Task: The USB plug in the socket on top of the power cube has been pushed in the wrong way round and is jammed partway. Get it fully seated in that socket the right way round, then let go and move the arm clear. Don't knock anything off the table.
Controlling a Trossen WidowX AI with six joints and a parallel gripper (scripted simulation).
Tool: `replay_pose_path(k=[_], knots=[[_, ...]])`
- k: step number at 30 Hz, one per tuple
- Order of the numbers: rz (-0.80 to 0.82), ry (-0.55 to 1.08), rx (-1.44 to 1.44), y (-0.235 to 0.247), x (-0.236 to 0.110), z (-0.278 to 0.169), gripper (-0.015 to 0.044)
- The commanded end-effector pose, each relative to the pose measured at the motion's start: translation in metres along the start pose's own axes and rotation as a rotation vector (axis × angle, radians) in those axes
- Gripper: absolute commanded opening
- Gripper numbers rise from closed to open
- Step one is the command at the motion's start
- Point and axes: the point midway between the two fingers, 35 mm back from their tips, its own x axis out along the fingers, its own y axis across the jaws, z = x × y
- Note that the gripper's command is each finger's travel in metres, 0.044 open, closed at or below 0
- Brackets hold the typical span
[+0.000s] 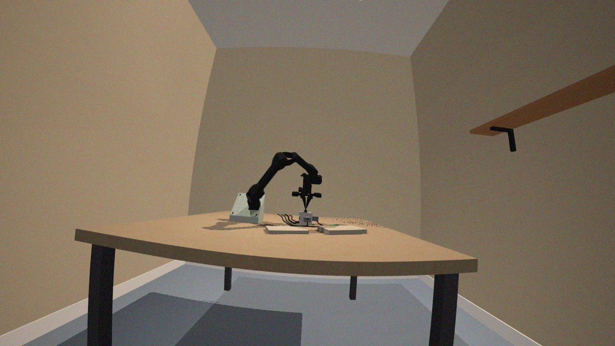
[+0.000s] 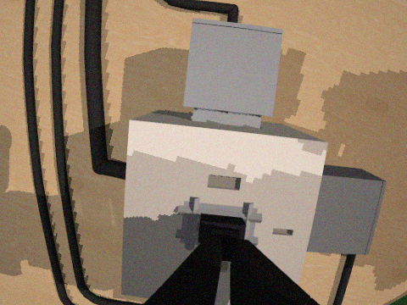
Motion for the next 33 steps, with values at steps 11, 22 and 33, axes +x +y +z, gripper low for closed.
replay_pose_path(k=[11, 22, 33], knots=[[0.001, 0.006, -0.002, 0.0000, 0.0031, -0.0021, 0.0000], [0.001, 0.006, -0.002, 0.0000, 0.0031, -0.0021, 0.0000], [-0.002, 0.000, 0.000, -0.0001, 0.0004, 0.0003, 0.0026]])
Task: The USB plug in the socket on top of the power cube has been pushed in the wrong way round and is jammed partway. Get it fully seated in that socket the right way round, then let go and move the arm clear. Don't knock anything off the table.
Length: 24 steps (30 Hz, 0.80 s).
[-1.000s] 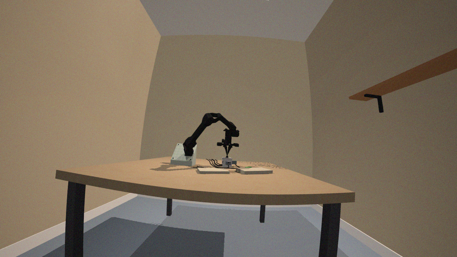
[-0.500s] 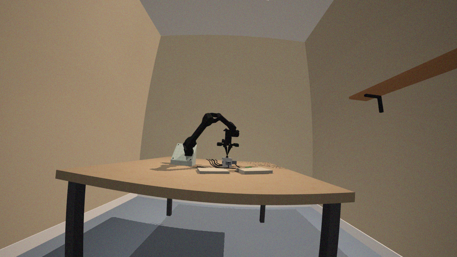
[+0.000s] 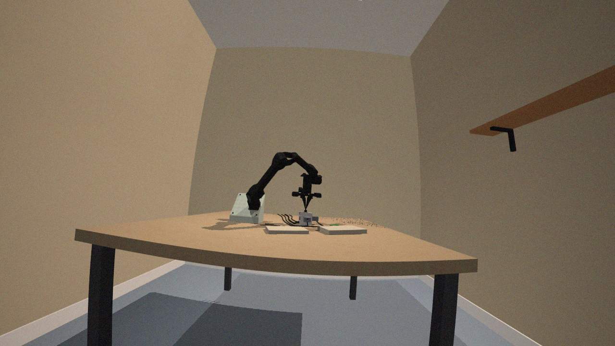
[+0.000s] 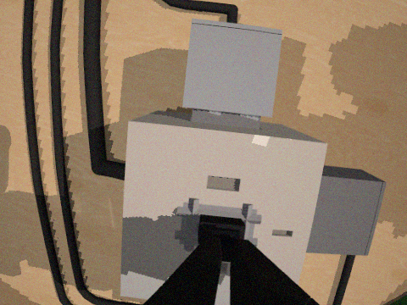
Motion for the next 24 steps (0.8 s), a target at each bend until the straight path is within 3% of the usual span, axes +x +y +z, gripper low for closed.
replay_pose_path(k=[1, 3, 24], knots=[[0.000, 0.000, 0.000, 0.0000, 0.0000, 0.0000, 0.0053], [0.000, 0.000, 0.000, 0.0000, 0.0000, 0.0000, 0.0095], [0.000, 0.000, 0.000, 0.0000, -0.0030, 0.0004, 0.0095]])
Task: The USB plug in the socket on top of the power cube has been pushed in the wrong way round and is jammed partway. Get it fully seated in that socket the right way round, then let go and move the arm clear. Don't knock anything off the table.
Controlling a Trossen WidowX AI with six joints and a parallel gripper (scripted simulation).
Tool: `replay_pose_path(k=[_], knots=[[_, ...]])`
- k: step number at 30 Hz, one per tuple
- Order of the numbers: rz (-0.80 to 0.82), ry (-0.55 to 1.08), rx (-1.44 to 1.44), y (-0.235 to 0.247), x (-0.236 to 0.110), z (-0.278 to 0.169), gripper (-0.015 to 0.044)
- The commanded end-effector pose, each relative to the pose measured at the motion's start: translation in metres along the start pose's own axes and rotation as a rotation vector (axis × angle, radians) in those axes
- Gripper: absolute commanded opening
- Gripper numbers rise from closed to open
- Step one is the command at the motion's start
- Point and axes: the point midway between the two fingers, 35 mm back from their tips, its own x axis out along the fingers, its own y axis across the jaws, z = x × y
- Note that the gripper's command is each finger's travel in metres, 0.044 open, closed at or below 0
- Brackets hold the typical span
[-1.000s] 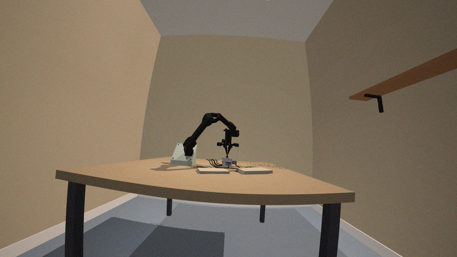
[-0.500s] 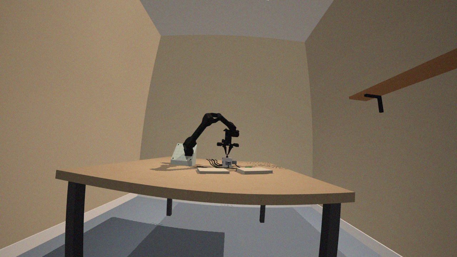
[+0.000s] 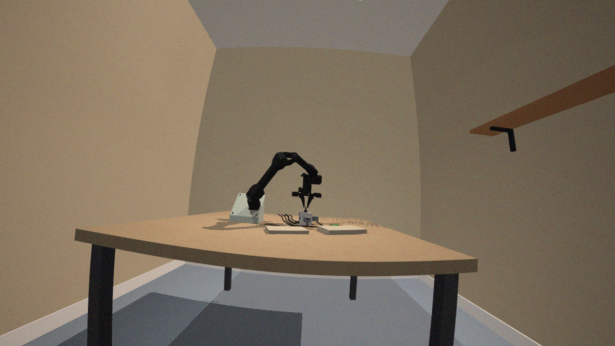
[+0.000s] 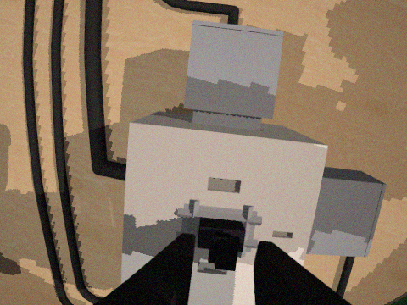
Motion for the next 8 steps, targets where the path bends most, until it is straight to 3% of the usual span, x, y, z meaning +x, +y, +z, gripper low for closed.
replay_pose_path(k=[1, 8], knots=[[0.001, 0.000, 0.002, 0.0001, -0.0032, 0.0001, 0.0095], [0.001, -0.001, 0.002, 0.0000, -0.0102, 0.0008, 0.0095]])
